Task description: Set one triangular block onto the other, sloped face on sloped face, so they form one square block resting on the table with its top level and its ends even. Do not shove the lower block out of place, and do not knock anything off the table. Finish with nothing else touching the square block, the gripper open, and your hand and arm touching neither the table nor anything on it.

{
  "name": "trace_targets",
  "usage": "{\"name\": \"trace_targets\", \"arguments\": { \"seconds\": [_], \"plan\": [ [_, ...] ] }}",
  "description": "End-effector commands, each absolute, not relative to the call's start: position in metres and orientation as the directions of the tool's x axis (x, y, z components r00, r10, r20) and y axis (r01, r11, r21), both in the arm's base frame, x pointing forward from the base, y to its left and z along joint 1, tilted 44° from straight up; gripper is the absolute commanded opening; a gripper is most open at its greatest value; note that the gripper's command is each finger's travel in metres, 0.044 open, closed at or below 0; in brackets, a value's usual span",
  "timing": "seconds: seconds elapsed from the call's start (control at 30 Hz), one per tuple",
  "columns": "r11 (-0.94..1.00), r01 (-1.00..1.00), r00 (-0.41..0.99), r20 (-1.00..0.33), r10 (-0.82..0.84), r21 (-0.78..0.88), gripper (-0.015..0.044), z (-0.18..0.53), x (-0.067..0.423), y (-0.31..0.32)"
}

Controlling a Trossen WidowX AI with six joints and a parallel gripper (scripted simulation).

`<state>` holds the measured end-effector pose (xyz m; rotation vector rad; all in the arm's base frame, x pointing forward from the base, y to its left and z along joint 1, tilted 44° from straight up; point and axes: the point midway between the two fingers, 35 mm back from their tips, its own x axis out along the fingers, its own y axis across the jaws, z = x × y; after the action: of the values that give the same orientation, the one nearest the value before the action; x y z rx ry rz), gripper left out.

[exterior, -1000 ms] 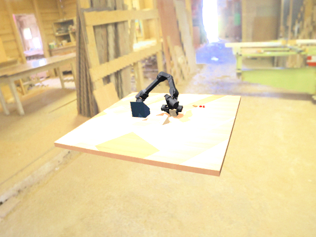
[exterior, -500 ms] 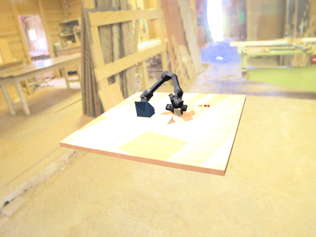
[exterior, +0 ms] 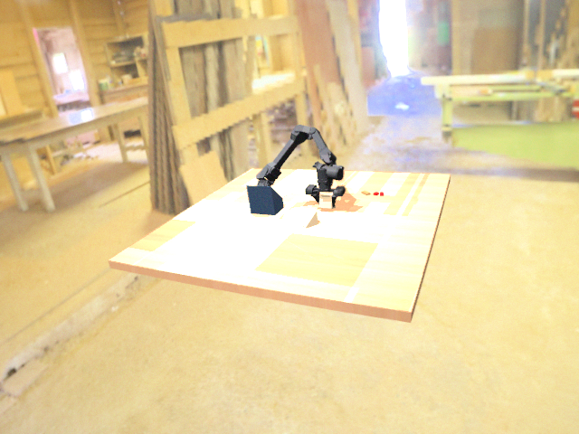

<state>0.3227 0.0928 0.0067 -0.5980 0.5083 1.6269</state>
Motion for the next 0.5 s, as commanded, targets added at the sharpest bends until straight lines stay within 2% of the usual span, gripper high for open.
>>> {"name": "trace_targets", "arguments": {
  "seconds": [0.0, 0.47],
  "plan": [
    [-0.130, -0.991, -0.082, -0.718, 0.691, -0.011, 0.0000, 0.014, 0.322, 0.094],
    [-0.130, -0.992, -0.042, -0.918, 0.395, -0.010, 0.0000, 0.037, 0.321, 0.106]
  ]
}}
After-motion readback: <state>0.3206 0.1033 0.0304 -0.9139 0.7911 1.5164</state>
